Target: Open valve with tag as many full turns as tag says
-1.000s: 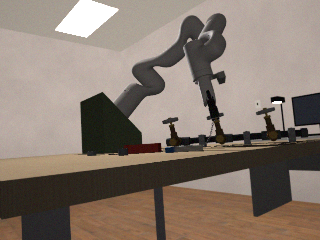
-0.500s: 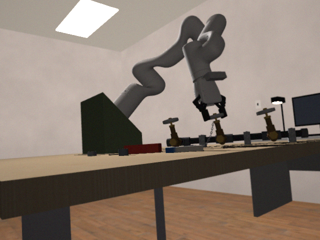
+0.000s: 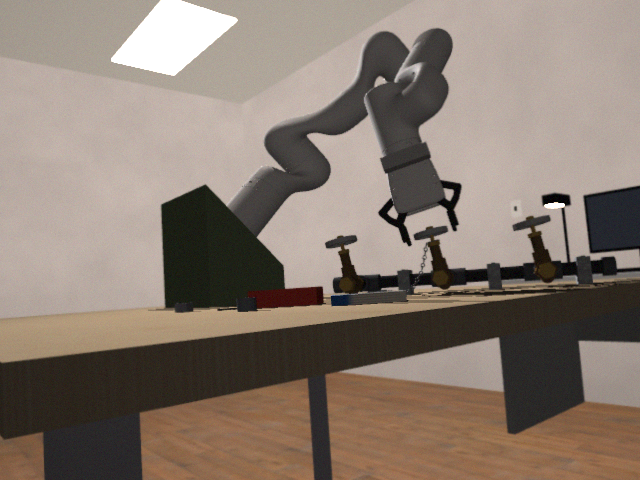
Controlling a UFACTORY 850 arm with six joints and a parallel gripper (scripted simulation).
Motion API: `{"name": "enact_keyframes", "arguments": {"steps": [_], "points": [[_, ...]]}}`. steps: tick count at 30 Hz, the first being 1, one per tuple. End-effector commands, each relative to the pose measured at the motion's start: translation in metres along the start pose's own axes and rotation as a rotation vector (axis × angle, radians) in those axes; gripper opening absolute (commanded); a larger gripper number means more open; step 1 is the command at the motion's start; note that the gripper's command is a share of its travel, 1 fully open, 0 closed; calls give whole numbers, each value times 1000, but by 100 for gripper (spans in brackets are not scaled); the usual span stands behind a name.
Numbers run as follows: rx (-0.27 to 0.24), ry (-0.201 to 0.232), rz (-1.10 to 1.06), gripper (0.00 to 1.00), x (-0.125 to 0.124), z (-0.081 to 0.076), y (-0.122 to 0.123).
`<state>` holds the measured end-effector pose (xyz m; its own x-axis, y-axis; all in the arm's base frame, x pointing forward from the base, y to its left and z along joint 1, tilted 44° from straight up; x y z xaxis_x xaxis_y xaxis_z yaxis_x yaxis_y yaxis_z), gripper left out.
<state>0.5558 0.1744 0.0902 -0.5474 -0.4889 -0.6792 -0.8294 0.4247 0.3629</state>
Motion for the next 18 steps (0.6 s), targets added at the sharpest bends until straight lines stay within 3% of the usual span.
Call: {"name": "enact_keyframes", "arguments": {"steps": [1,5,13,14,18], "points": [[-27,35,275,100,-3,-1,-3],[-40,54,493,100,-3,-1,-4],[-44,61,543,100,-4,0,-4],[-44,61,543,0,-4,0,-4],[-44,61,543,0,-4,0,-4]]}}
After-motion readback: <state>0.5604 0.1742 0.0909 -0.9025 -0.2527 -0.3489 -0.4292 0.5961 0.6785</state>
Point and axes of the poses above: the point where the finger pads meet when closed, its own z axis out along the fingers, its own x axis across the jaws, y = z × x, the point moved 6 cm from there along -z, back along the fingers, and after that the axes turned 13 degrees about -z, right-handed, at the moved point
